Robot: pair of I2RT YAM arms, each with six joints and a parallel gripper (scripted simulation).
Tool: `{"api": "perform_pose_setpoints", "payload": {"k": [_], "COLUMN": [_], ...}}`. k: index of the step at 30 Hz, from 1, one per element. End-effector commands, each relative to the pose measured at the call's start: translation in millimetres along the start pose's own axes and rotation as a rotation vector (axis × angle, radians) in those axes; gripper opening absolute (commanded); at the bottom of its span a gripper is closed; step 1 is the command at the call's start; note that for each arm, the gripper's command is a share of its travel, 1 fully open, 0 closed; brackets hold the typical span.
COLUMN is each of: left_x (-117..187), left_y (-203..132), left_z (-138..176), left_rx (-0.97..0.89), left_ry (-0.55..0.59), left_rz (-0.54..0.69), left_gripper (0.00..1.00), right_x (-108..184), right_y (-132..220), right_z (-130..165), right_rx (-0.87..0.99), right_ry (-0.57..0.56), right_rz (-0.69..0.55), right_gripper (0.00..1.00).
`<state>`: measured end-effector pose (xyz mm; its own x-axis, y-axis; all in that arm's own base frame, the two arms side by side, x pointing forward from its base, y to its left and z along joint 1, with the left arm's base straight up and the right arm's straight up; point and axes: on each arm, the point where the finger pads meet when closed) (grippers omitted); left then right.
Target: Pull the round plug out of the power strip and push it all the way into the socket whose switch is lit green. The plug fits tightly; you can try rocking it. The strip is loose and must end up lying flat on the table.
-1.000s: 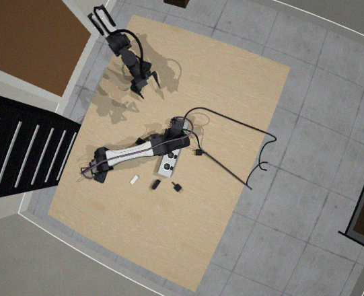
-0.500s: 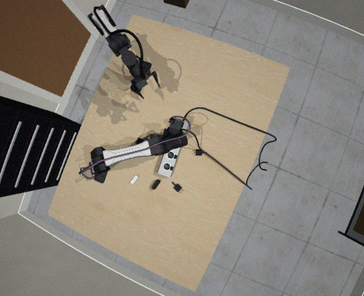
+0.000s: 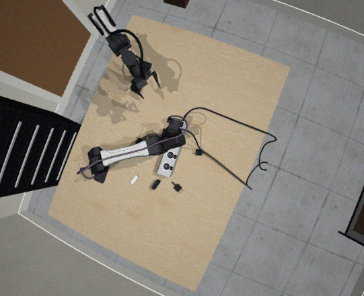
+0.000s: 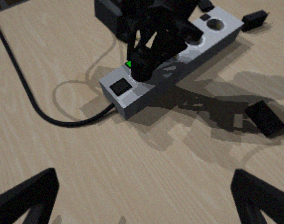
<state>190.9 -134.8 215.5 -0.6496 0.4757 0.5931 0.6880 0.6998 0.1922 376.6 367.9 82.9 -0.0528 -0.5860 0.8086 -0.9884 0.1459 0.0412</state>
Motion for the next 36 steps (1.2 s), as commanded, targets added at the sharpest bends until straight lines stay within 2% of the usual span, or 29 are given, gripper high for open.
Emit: {"api": "perform_pose_setpoints", "payload": {"k": [1,7,10,14,16,18,28,30,31,34,36], "left_x": [2,2,2,2,2,2,2,2,2,2,2], "left_y": [-1,-1,-1,-1,-1,-1,-1,-1,-1,-1,-1], "left_z": [-6,-6,-6,-6,-6,-6,-6,-6,-6,-6,-6], "left_rx": [-0.004,-0.004,-0.004,-0.004,-0.004,-0.004,-0.004,-0.004,-0.004,-0.004,-0.004], "left_ry": [-0.019,-0.019,-0.019,-0.019,-0.019,-0.019,-0.019,-0.019,-0.019,-0.019,-0.019], "left_rz": [0.001,0.001,0.001,0.001,0.001,0.001,0.001,0.001,0.001,0.001,0.001], "left_gripper": [1.0,1.0,1.0,1.0,1.0,1.0,1.0,1.0,1.0,1.0,1.0], "right_x": [-38,-38,-38,-28,-16,7,10,10,12,36,41], "right_y": [13,0,-2,-1,-2,-4,-4,-4,-3,-5,-7], "right_z": [65,65,64,49,24,-6,-6,-6,-4,-12,-17], "right_rx": [-0.088,-0.142,-0.149,-0.114,-0.08,-0.032,-0.026,-0.028,-0.029,-0.017,-0.01], "right_ry": [0.195,0.234,0.239,0.194,0.105,0.011,0.006,0.01,0.012,-0.007,-0.017], "right_rz": [-0.041,-0.145,-0.158,-0.109,-0.074,-0.024,-0.023,-0.025,-0.027,-0.011,-0.003], "right_gripper": [0.33,0.33,0.33,0.33,0.33,0.33,0.33,0.55,0.63,0.63,0.63]}}
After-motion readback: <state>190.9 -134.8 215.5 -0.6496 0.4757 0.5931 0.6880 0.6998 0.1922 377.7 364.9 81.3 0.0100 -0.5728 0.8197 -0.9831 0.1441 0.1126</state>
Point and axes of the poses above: on each arm, the point where the finger pads meet when closed, its own x axis back along the fingers, its own y axis across the jaws, z = x × y, and after that the axes turned 12 degrees about -x, right-handed
